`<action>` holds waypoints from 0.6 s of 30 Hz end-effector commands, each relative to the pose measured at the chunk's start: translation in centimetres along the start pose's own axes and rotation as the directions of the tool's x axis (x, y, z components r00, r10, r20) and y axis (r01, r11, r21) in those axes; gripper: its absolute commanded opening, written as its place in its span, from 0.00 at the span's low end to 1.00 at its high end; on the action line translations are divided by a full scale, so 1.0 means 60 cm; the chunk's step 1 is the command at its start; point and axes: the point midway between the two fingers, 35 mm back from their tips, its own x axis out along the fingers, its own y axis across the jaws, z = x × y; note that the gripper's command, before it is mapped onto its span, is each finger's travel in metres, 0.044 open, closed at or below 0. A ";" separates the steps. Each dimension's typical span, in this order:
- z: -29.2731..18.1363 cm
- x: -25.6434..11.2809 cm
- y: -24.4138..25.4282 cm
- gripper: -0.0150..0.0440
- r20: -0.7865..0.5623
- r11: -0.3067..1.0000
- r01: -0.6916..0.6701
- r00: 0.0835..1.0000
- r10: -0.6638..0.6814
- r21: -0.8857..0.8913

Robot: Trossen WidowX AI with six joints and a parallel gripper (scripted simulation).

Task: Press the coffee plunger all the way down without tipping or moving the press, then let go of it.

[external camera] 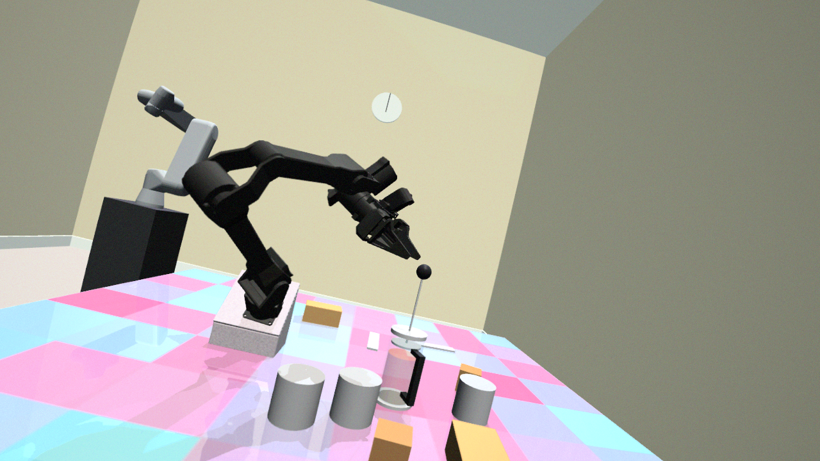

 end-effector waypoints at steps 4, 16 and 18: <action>-0.006 0.016 0.002 1.00 -0.014 1.000 -0.005 1.000 0.006 0.007; -0.005 0.044 0.002 1.00 -0.013 1.000 -0.008 1.000 0.008 0.007; -0.004 0.049 0.001 1.00 -0.010 1.000 -0.007 1.000 0.007 0.007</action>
